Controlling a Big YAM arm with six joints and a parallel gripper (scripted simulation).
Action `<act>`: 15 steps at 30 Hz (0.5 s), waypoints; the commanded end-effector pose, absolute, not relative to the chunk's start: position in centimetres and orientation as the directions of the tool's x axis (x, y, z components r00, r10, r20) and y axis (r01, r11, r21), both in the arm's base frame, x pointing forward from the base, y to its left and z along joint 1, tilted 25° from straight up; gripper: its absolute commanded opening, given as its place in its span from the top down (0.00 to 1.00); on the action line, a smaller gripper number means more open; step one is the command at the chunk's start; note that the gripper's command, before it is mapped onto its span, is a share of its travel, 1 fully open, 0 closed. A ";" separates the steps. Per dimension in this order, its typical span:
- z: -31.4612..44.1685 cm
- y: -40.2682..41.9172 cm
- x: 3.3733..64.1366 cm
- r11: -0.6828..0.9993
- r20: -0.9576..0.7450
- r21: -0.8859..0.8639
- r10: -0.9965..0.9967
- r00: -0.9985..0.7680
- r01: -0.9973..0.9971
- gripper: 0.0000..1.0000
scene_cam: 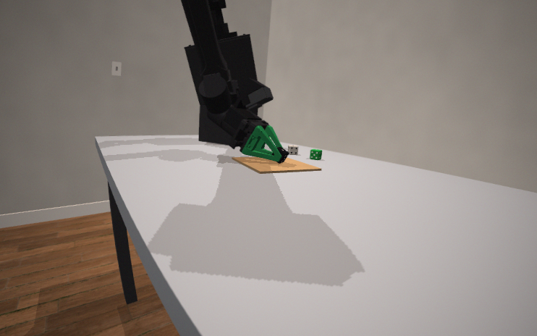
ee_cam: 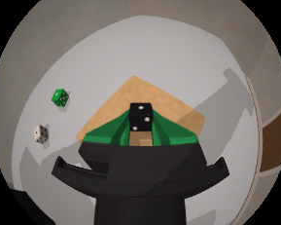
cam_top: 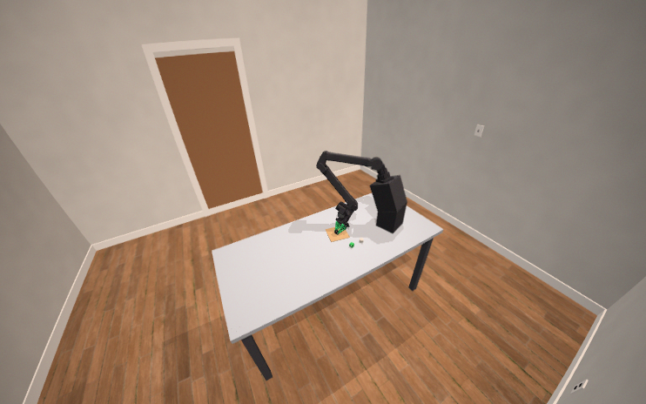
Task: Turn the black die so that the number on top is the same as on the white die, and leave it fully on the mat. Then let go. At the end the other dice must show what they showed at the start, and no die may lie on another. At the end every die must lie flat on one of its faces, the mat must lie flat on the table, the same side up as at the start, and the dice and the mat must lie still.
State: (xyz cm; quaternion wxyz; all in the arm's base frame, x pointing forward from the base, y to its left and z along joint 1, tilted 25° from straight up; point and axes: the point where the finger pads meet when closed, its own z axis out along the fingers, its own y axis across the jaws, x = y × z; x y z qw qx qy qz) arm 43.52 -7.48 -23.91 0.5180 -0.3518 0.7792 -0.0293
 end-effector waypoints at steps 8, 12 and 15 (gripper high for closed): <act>-24.3 -7.7 42.9 0.749 -0.782 -0.409 -0.582 -0.223 -0.521 0.80; -24.3 -7.7 42.9 0.749 -0.782 -0.409 -0.582 -0.223 -0.521 0.80; -24.3 -7.7 42.9 0.749 -0.782 -0.409 -0.582 -0.223 -0.521 0.76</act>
